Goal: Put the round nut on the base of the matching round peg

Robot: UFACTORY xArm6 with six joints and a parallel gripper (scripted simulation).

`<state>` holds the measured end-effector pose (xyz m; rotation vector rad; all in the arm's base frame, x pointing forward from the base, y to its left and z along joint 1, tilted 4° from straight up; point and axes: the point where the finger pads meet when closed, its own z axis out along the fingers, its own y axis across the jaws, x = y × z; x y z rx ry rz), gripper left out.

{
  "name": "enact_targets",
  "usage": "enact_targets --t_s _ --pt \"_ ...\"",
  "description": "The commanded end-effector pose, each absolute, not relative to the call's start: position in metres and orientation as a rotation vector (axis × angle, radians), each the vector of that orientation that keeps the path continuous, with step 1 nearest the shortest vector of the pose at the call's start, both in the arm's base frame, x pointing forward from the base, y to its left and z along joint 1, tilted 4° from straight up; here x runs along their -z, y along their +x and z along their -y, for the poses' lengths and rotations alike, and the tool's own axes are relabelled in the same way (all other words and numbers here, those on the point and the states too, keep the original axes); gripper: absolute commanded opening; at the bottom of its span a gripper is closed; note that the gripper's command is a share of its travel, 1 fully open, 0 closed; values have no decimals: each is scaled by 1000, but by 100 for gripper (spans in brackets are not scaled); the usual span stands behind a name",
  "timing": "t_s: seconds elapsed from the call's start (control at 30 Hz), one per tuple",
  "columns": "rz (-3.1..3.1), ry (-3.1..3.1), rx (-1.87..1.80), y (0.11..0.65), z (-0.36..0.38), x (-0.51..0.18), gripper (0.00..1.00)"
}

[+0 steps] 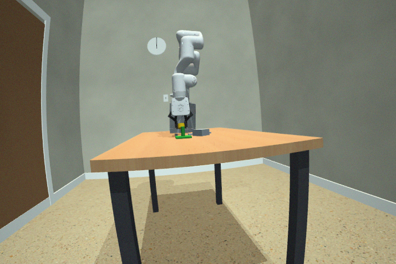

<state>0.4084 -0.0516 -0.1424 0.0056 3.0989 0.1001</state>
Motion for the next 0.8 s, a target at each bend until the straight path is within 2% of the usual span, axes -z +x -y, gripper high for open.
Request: enact_targets --t_s 0.0,0.77 --pt "-3099 6 -97 409 52 138 0" --pt "-3102 5 -104 410 51 138 0"
